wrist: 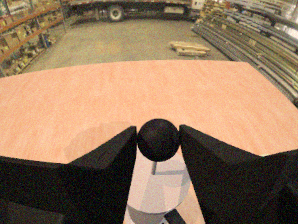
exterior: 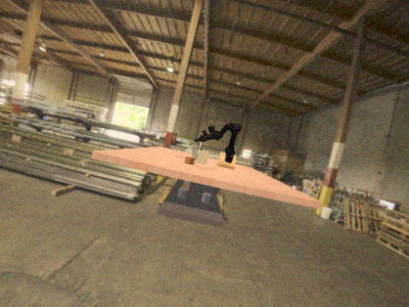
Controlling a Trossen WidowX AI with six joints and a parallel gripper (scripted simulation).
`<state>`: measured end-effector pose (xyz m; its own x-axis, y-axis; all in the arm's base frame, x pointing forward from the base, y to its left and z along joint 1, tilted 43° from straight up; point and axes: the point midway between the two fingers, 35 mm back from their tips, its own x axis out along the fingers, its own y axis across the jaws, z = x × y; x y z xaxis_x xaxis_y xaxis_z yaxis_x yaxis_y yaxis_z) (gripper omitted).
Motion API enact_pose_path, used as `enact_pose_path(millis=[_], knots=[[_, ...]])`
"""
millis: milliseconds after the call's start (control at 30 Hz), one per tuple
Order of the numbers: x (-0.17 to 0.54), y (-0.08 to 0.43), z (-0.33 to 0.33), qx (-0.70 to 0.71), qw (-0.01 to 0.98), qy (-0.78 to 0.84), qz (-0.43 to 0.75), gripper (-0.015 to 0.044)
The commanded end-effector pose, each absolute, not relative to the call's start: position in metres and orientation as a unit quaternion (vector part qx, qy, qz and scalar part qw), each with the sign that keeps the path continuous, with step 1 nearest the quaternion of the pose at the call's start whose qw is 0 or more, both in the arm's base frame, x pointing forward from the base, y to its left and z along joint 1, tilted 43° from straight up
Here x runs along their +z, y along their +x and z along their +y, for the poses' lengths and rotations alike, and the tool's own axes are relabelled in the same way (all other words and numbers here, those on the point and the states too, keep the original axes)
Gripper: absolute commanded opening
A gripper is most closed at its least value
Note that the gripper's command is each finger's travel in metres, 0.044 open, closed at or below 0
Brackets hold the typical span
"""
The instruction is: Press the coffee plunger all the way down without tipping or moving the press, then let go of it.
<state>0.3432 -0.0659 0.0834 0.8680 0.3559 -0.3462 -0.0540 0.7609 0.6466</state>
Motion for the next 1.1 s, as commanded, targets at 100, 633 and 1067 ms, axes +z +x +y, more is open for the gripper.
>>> enact_pose_path(millis=[100, 633, 1067], knots=[[0.0684, 0.3408, -0.0524, 0.124, 0.895, 0.343, 0.257, 0.0117], [0.0675, 0.3426, -0.0546, 0.124, 0.895, 0.343, 0.256, 0.0117], [0.0671, 0.344, -0.056, 0.124, 0.895, 0.343, 0.256, 0.0117]])
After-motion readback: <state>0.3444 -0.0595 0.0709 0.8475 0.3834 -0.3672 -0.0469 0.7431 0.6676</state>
